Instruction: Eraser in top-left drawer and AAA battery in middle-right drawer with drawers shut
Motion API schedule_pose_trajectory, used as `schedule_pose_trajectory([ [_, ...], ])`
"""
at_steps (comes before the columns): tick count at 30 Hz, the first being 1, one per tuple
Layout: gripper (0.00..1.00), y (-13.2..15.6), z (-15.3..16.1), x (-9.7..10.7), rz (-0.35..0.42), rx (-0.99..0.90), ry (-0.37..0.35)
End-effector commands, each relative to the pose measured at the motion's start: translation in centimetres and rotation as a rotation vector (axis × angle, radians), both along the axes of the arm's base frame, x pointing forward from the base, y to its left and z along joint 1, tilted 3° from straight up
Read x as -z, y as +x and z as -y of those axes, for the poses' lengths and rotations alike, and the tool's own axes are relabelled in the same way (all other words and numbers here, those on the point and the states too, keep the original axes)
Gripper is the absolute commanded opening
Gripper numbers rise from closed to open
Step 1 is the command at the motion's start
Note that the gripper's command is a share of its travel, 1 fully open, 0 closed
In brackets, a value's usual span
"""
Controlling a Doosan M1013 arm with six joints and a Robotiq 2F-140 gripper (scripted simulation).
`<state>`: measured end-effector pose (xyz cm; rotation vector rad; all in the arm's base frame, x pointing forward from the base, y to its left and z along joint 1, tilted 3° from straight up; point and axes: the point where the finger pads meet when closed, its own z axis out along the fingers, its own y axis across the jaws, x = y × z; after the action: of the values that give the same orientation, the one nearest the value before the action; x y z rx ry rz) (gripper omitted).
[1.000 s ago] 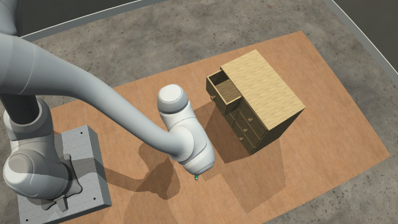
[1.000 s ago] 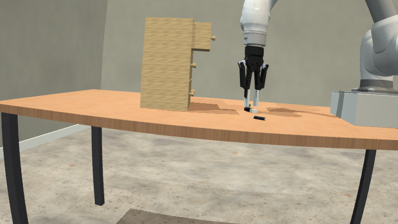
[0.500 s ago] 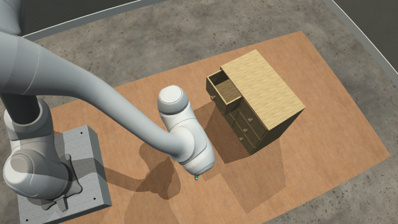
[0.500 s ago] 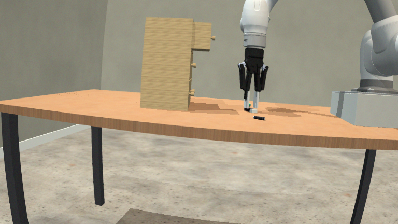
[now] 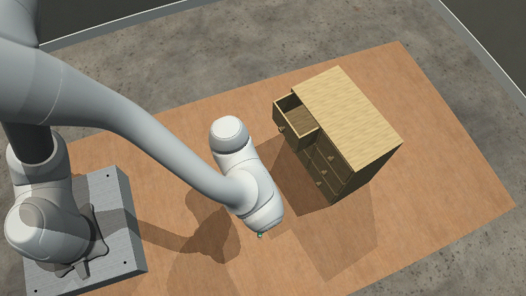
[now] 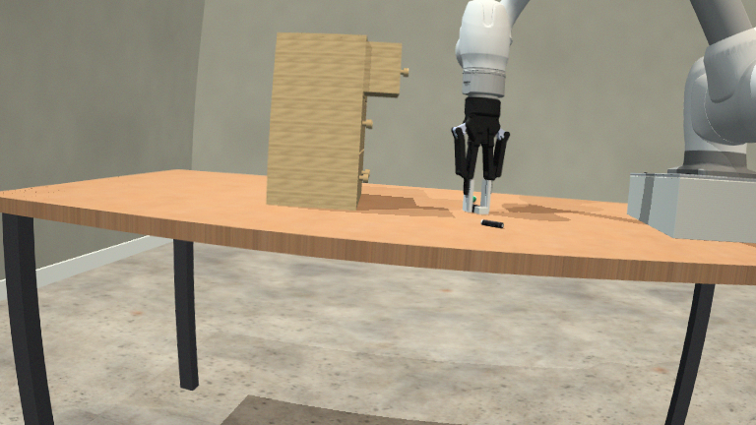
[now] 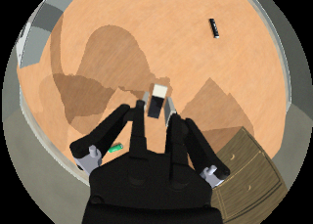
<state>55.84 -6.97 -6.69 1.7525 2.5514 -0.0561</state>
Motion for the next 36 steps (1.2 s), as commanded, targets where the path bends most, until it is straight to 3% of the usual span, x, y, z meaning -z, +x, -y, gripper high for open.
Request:
schedule_pose_trajectory([
  [1,0.23,0.00,0.00,-0.01,0.000,0.000,0.000],
  [16,0.23,0.00,0.00,-0.01,0.000,0.000,0.000],
  [17,0.11,0.00,0.00,-0.01,0.000,0.000,0.000],
  [36,0.11,0.00,0.00,-0.01,0.000,0.000,0.000],
])
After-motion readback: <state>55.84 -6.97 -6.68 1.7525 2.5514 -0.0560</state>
